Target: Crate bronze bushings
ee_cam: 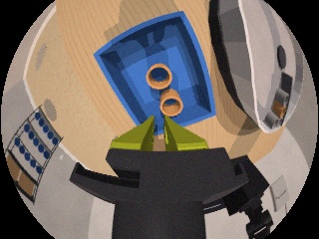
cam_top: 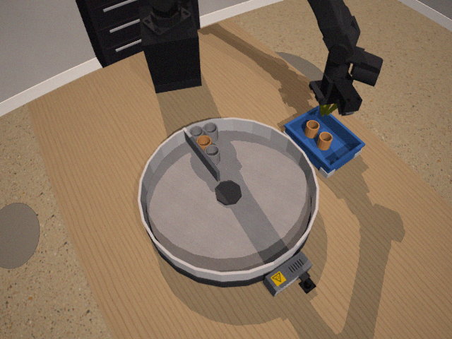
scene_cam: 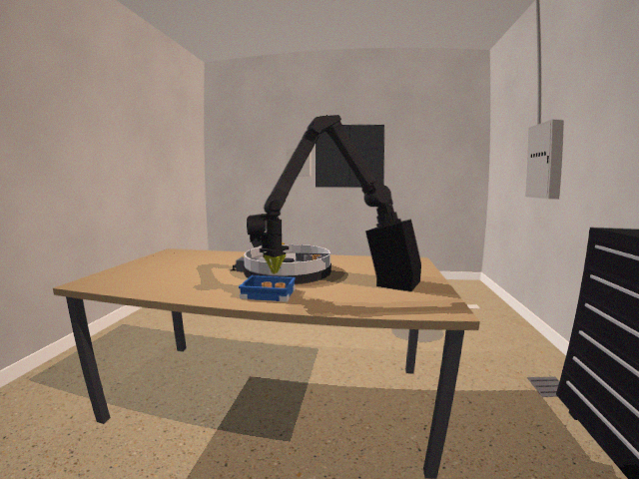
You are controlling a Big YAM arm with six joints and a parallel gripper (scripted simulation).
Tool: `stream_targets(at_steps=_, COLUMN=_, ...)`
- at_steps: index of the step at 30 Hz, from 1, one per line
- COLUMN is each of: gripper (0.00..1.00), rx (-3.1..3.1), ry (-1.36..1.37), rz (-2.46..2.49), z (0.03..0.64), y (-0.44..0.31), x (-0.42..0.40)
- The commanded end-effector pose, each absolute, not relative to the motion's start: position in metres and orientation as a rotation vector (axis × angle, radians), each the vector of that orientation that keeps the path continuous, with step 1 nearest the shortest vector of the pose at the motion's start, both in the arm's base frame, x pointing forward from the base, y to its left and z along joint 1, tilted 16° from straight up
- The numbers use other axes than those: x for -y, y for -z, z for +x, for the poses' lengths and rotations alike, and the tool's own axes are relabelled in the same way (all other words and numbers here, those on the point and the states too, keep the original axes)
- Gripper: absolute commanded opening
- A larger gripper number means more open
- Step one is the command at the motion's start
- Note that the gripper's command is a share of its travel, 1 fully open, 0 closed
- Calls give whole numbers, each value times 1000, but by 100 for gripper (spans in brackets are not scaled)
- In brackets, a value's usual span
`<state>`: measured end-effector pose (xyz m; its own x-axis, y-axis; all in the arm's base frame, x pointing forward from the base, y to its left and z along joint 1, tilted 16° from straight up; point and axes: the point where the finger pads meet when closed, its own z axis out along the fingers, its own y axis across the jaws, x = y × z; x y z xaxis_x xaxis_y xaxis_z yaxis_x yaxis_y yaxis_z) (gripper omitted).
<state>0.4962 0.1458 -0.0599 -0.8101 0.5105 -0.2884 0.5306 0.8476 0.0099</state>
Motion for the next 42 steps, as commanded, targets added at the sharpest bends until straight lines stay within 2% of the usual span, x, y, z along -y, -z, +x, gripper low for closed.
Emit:
stream_targets(at_steps=1, gripper=13, rx=-2732, ry=87, rz=786, z=490, y=34, x=-158)
stream_targets(at_steps=7, gripper=13, rx=-2732, ry=87, rz=786, z=485, y=16, x=-160)
stream_targets(at_steps=13, gripper=13, rx=-2764, ry=124, rz=790, z=478, y=32, x=-157)
stream_targets(at_steps=17, gripper=13, rx=-2726, ry=79, rz=787, z=488, y=10, x=-162)
stream_targets(at_steps=42, gripper=13, rx=-2738, ry=94, rz=788, z=486, y=18, x=-161)
